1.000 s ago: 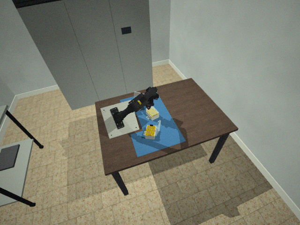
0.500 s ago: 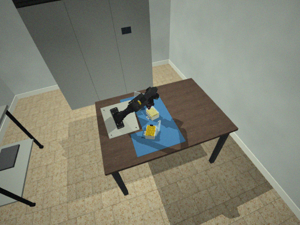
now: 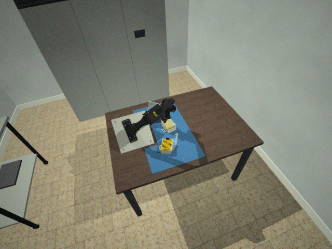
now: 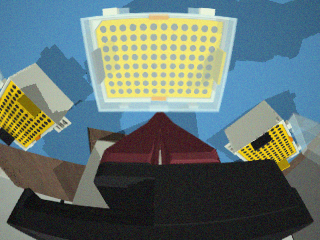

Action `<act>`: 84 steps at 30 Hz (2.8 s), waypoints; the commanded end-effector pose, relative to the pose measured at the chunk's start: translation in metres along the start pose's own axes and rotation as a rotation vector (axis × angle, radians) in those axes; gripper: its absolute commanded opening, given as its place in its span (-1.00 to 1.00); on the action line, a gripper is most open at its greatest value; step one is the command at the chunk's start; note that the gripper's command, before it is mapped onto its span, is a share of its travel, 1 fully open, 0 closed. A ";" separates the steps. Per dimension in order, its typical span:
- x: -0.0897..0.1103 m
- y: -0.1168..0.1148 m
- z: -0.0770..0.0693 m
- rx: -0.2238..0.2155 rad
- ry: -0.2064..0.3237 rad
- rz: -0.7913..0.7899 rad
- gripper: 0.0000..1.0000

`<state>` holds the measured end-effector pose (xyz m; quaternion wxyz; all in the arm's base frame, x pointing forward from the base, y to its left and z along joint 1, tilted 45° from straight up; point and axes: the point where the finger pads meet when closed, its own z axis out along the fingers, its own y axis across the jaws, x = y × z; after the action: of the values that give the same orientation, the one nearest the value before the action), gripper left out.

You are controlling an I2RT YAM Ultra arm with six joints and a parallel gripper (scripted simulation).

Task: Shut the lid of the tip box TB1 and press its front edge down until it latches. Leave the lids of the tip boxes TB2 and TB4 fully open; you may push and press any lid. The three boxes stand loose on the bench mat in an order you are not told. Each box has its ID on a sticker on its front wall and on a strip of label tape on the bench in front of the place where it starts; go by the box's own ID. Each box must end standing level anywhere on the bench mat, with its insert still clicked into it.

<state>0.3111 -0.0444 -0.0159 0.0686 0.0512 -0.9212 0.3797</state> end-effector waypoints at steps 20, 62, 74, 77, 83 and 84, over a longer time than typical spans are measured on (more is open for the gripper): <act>-0.008 0.001 0.006 0.000 -0.033 0.005 -1.00; -0.008 0.001 0.018 0.000 -0.033 0.005 -1.00; -0.008 0.001 0.022 0.000 -0.033 0.005 -1.00; -0.008 0.001 0.022 0.000 -0.033 0.005 -1.00; -0.008 0.001 0.024 0.000 -0.033 0.005 -1.00; -0.008 0.001 0.025 0.000 -0.033 0.005 -1.00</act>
<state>0.3133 -0.0571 -0.0307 0.0623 0.0633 -0.9206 0.3803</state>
